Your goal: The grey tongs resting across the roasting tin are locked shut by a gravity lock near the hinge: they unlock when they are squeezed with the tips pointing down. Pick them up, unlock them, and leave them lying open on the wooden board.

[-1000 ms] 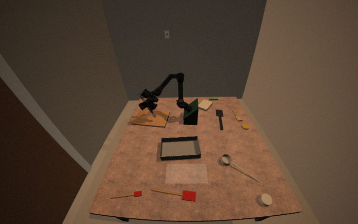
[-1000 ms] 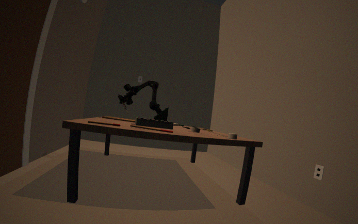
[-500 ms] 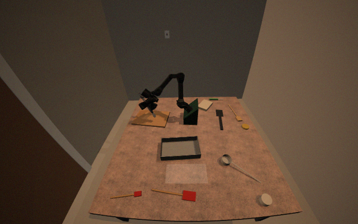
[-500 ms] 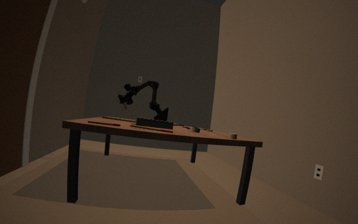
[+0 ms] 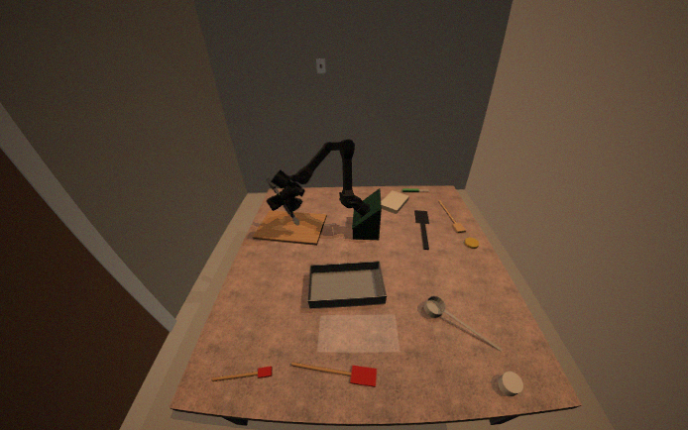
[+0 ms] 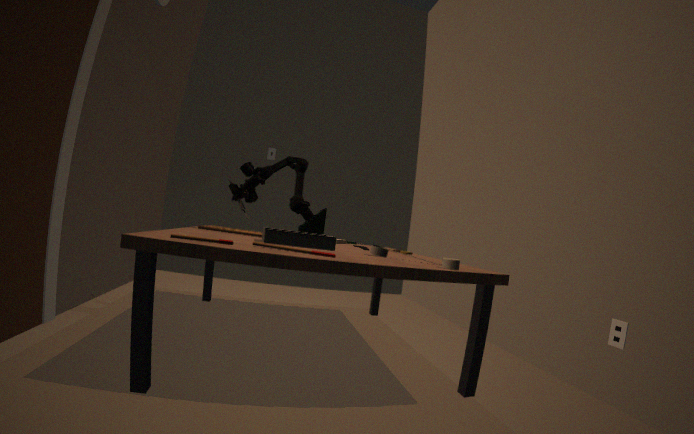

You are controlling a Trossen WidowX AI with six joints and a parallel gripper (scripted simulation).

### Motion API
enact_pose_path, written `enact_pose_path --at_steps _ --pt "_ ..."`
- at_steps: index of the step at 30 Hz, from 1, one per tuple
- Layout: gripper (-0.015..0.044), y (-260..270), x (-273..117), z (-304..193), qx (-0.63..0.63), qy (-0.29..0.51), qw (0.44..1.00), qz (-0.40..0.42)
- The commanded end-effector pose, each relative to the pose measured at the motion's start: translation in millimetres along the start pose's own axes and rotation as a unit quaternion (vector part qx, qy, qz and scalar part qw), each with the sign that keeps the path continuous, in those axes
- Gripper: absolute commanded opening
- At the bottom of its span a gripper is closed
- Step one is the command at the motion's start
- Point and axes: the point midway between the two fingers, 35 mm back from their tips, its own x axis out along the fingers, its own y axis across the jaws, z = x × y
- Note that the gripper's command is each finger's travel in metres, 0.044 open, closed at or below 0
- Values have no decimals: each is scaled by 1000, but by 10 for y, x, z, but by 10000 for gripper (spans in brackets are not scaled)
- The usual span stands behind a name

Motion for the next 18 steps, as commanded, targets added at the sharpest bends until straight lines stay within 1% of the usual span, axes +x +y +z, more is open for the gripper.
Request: enact_pose_path --at_steps 1,7,18 --pt "-150 16 -15 -34 3 4 1000 1" --pt "-150 -21 30 -42 -8 -9 1000 -4" --pt "-150 -129 212 -44 -46 -81 995 -18"
